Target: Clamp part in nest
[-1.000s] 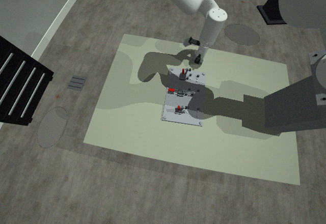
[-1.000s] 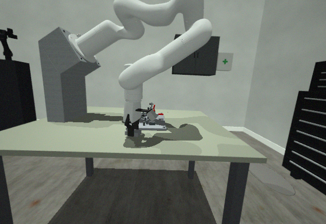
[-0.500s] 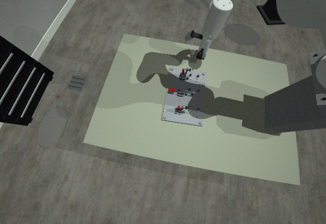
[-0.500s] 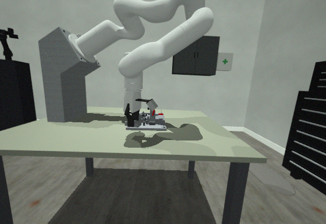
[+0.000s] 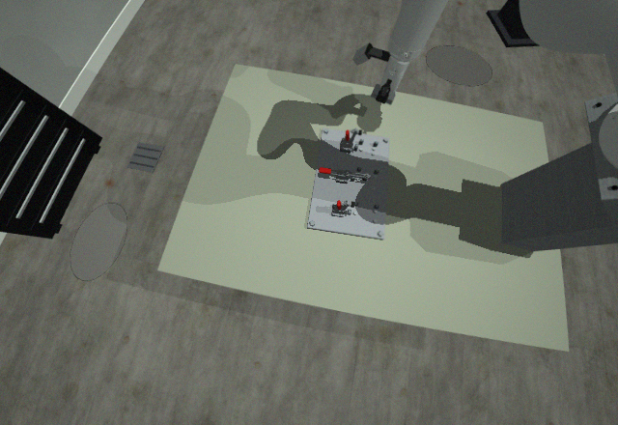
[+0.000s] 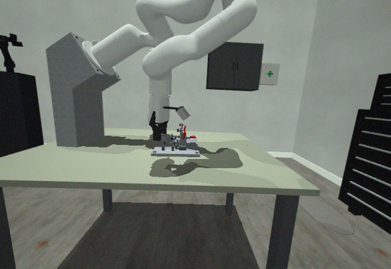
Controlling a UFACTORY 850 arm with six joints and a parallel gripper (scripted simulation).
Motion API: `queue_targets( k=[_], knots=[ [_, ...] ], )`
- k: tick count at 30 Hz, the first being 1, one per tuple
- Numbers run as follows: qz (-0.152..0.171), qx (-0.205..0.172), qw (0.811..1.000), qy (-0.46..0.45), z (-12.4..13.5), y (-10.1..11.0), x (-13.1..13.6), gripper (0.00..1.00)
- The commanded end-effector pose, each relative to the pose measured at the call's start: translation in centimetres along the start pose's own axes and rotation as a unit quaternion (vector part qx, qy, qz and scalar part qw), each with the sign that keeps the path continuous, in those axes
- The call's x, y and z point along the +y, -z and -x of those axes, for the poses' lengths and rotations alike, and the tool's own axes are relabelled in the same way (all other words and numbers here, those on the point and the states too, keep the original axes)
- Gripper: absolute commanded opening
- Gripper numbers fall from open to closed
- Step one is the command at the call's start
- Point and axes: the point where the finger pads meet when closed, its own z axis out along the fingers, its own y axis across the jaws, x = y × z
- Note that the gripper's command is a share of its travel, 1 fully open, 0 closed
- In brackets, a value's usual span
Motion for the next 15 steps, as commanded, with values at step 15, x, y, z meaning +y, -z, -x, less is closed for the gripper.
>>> queue_targets(
  k=[15],
  knots=[
    [0.000, 0.000, 1.000, 0.000, -0.01, 1.06, 0.01, 0.00]
  ],
)
